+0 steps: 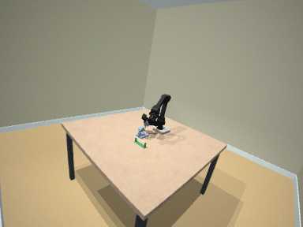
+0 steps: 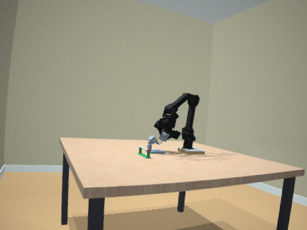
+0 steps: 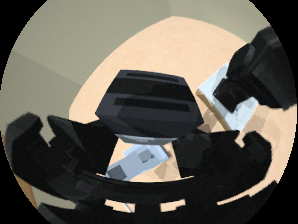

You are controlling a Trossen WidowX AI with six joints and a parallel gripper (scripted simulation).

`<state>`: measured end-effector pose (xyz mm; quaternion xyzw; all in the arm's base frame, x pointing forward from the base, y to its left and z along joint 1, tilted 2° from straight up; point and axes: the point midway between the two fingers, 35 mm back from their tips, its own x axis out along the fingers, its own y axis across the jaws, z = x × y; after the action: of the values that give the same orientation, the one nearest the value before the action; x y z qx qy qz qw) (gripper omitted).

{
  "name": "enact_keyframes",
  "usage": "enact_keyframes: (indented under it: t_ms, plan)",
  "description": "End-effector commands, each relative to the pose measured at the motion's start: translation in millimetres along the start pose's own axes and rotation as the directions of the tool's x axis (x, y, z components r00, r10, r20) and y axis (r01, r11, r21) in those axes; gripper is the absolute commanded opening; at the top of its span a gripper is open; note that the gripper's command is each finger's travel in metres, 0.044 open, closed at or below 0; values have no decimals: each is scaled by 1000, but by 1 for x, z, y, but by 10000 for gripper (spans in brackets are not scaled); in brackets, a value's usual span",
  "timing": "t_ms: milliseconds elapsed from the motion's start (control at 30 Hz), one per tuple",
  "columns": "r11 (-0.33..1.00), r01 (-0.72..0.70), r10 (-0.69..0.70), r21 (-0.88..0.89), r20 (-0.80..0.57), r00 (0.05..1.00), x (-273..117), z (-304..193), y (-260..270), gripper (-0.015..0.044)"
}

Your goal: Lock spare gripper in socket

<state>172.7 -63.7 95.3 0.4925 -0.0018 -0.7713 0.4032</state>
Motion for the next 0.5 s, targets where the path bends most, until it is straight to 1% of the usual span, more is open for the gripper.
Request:
enact_keyframes:
  t_ms: [0,467]
  plan:
    - [997,-75,75,-15,20,997,-4,2,1,0]
    - [946,-317,319,-66,19,948,-25,2,5,0]
